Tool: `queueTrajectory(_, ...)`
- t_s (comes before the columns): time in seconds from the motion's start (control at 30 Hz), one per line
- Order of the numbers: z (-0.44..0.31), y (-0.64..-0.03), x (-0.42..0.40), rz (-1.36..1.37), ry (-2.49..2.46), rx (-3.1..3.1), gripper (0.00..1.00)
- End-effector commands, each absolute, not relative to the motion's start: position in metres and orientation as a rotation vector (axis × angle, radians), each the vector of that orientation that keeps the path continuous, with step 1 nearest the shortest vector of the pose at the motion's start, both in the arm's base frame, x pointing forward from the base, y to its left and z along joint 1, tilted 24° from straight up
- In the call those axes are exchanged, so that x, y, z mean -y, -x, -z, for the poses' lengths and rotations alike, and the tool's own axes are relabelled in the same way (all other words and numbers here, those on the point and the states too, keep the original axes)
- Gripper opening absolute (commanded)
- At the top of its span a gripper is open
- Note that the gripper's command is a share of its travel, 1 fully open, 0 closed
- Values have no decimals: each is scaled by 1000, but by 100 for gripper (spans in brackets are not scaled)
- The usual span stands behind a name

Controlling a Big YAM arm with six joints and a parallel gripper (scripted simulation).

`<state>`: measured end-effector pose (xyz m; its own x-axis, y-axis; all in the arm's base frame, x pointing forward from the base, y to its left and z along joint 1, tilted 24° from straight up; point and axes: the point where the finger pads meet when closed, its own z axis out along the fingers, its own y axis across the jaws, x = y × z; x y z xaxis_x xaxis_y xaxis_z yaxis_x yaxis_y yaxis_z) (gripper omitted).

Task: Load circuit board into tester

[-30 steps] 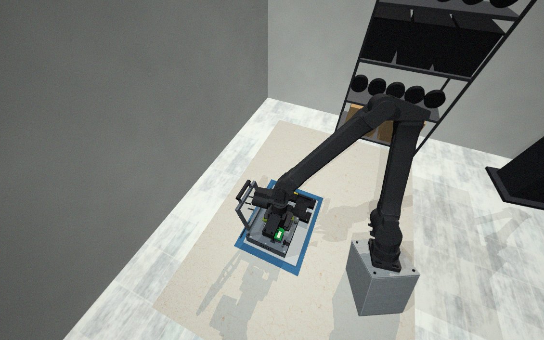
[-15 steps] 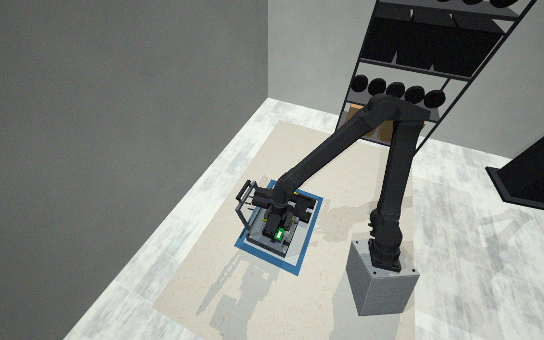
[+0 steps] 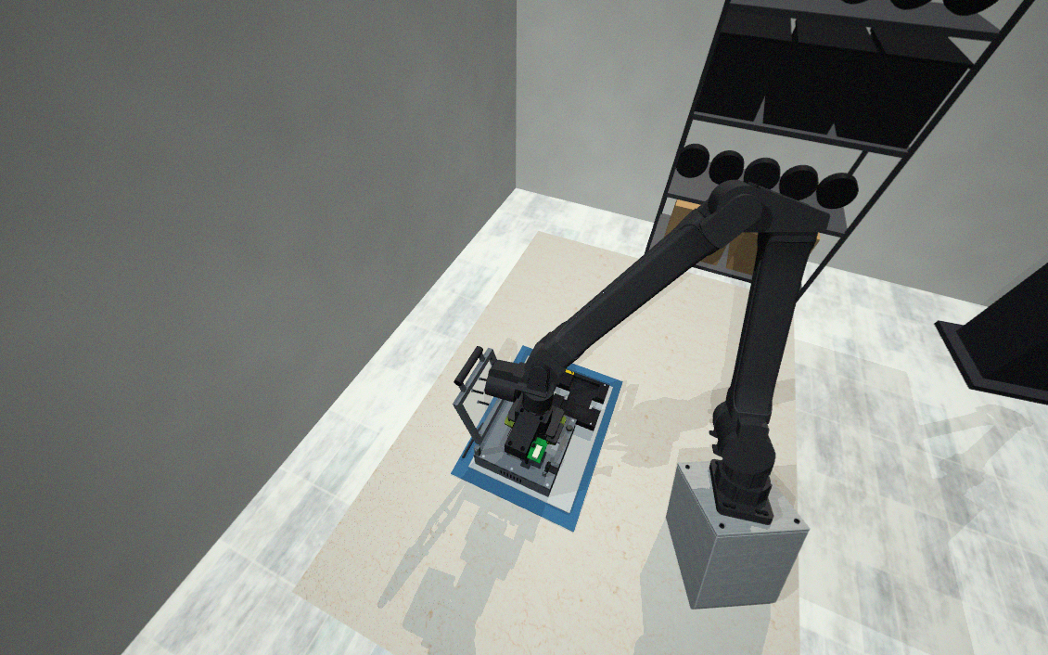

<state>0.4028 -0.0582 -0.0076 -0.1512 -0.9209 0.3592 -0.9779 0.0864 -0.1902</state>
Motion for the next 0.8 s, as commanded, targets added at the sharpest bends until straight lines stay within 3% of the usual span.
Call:
queueTrajectory(0.0,3,-414,64,-595,-1945,2214,72)
queueTrajectory(0.77,4,-412,64,-589,-1944,2211,72)
